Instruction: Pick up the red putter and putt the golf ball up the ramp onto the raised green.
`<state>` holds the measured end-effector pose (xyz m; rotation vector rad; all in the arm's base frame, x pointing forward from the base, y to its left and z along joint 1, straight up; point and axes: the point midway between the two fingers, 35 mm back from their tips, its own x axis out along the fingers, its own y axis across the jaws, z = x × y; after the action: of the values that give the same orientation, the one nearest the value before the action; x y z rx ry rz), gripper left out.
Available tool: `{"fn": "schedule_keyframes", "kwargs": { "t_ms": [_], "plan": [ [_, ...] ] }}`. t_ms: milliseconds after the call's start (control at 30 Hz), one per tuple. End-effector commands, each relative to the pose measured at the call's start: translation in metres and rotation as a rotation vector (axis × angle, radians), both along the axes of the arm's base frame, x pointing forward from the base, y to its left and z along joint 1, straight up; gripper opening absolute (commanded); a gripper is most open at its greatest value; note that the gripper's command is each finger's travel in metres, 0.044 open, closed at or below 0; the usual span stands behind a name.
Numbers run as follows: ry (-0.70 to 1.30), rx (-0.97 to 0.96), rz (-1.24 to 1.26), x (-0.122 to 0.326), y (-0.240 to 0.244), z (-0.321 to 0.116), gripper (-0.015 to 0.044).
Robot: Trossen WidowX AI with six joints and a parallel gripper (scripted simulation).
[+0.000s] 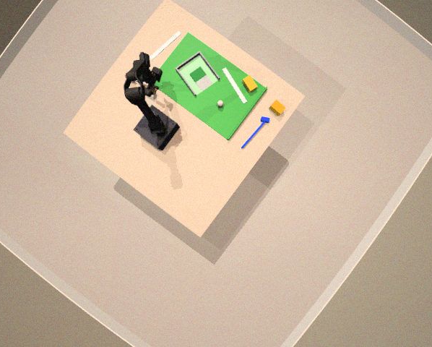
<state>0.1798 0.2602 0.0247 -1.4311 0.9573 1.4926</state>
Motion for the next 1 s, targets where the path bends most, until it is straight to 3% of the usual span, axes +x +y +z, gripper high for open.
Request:
{"fn": "schedule_keyframes", "kwargs": {
  "t_ms": [0, 500, 967],
  "plan": [
    [-0.005, -0.002, 0.005, 0.001, 0.000, -0.005, 0.0440],
    [-0.005, -0.002, 0.005, 0.001, 0.000, -0.024, 0.0440],
    [-0.002, 0.003, 0.000, 0.001, 0.001, -0.021, 0.0072]
  ]
}}
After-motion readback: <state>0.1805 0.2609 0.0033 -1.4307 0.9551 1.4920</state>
